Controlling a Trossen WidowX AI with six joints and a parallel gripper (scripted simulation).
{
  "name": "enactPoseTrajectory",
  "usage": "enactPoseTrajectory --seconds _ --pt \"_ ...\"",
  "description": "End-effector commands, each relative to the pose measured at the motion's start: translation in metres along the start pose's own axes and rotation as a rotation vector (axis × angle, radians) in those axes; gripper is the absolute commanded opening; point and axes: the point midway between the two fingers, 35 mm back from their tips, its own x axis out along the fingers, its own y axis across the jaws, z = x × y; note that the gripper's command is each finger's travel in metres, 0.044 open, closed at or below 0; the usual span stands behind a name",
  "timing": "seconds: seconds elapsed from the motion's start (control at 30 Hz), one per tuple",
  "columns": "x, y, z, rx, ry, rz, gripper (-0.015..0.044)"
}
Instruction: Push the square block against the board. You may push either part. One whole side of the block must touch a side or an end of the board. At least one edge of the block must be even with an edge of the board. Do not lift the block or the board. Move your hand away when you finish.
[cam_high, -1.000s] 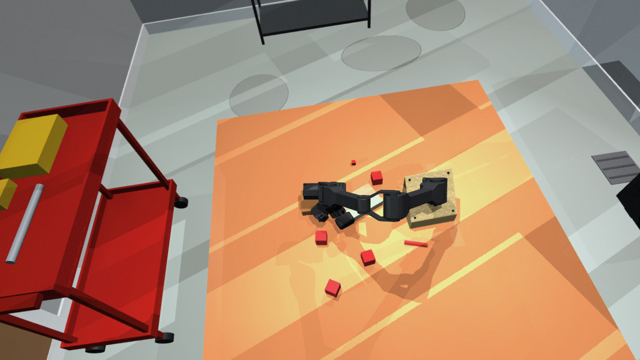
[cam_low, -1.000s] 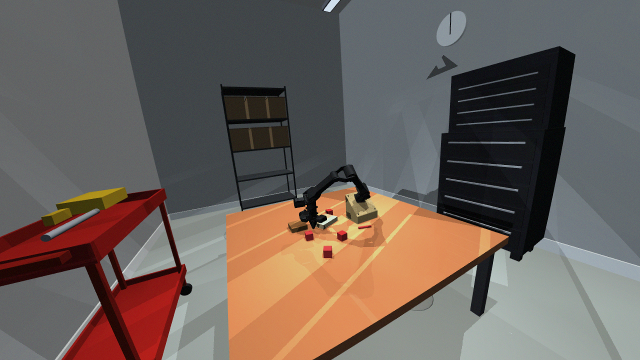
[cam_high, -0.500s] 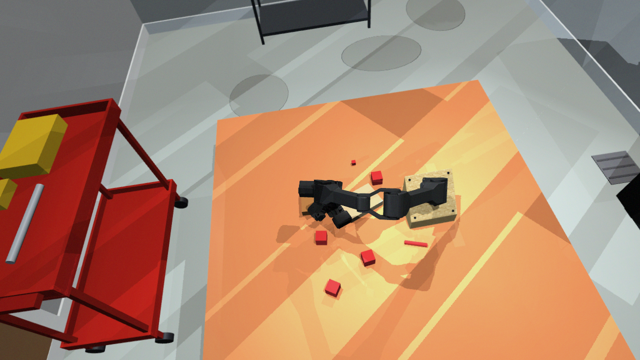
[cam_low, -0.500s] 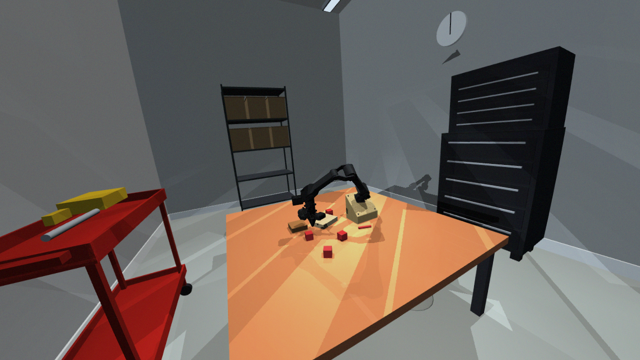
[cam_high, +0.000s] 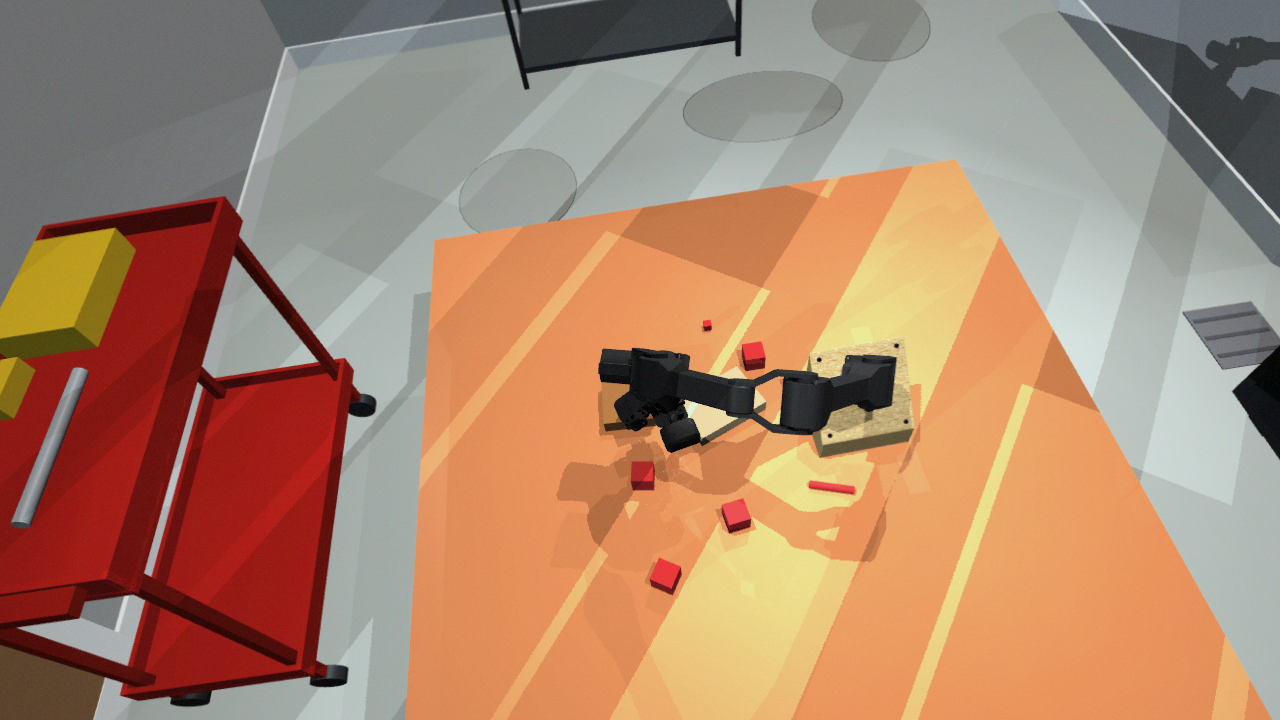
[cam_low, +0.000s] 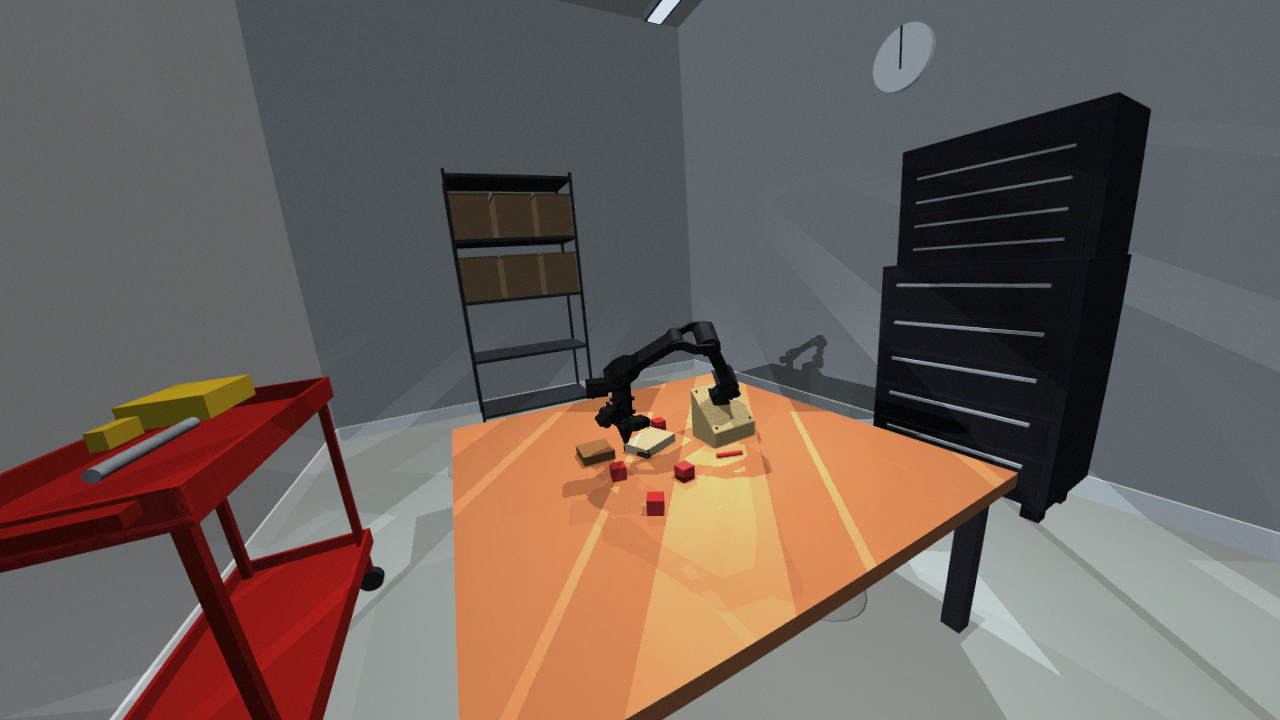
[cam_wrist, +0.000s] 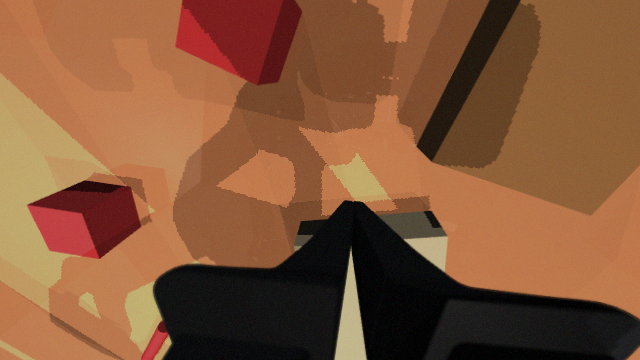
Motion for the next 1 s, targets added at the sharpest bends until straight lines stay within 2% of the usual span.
enactPoseTrajectory --seconds 0.0,0.97 --pt "0.0 0.007 -0.008 0.144 0.002 -0.001 0.0" --pt "0.001 0.048 -0.064 1.145 0.005 -0.002 0.0"
